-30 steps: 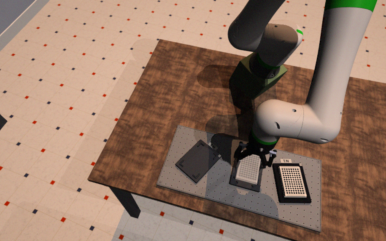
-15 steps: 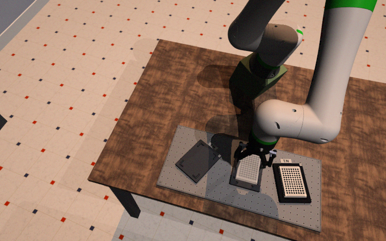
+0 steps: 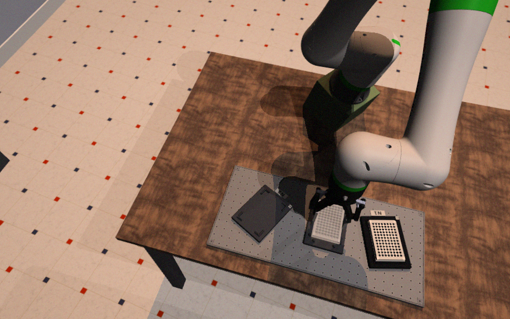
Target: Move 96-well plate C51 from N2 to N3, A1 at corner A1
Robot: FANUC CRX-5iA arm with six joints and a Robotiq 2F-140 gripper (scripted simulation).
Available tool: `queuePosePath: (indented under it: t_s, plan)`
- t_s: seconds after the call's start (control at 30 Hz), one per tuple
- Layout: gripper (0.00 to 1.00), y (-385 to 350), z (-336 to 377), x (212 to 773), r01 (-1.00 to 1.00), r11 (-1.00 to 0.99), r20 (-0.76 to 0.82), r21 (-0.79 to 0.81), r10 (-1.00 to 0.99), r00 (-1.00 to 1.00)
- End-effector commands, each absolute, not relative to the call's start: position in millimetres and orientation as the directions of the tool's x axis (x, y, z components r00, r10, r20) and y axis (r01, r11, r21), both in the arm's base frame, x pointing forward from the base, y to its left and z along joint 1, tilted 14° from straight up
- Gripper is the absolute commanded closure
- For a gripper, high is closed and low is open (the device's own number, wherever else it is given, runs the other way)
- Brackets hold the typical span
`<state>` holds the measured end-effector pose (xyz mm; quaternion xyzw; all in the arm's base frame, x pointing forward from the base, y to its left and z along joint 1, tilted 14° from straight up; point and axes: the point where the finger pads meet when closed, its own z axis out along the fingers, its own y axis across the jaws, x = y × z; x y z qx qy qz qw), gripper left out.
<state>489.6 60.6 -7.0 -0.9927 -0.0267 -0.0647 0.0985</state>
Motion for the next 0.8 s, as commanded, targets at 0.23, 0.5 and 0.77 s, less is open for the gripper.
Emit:
queuePosePath:
  t_s: [0.23,0.5,0.77]
  plan:
    - [1.0,60.9,-8.3,490.0,0.066,-0.979,0.134,-0.192,0.04,0.99]
    - [1.0,61.2,-10.1,490.2,0.066,-0.979,0.134,-0.192,0.04,0.99]
    - [1.0,61.5,-11.5,490.4,0.066,-0.979,0.134,-0.192,0.04,0.99]
